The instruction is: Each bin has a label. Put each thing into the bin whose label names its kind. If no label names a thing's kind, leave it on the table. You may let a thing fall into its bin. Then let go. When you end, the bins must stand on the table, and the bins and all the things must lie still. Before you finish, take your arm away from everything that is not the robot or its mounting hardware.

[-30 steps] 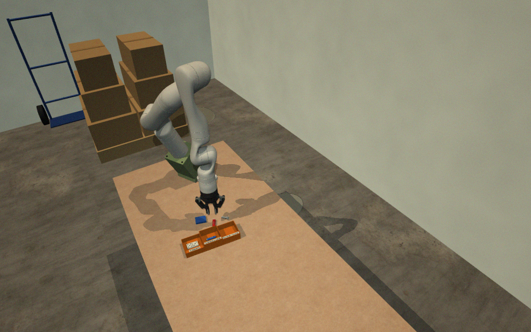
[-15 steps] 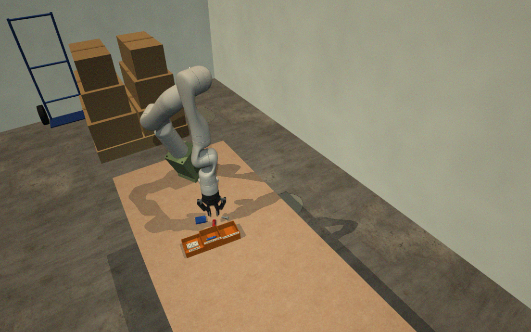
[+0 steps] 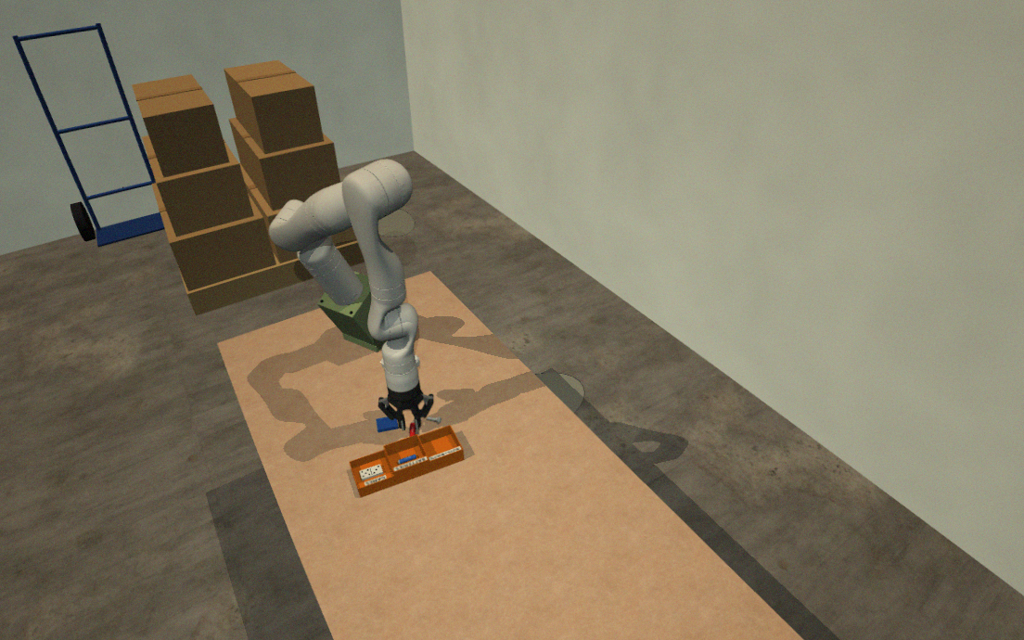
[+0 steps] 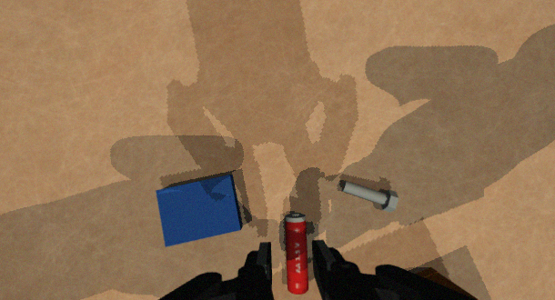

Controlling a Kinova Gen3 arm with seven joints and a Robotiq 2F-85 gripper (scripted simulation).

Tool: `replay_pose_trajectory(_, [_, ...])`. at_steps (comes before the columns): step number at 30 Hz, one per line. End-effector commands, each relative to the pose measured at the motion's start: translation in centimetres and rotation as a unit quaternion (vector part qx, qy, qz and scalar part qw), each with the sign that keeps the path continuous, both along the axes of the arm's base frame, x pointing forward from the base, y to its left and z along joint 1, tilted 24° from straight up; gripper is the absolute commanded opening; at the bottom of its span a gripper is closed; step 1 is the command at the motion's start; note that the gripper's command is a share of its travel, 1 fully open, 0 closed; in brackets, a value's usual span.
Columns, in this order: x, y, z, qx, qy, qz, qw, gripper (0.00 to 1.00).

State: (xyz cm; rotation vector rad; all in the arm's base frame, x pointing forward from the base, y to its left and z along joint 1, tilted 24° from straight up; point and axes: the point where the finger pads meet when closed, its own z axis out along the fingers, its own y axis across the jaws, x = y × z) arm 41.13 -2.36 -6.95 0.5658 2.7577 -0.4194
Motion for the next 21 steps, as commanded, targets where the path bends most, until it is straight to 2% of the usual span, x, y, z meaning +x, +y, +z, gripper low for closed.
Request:
replay_pose_trajectory(1, [-0.06,-0.42,-0.18,-0.001,0.001,-0.004,1.0,0.29])
replay_pose_trajectory(16, [0.25,0.17,-0.33,-0.001,0.001,-0.004,1.0,0.29])
replay_pose_trajectory(21, [0.41,0.0,-0.95,-0.001,0.001,-0.004,1.0,0.29])
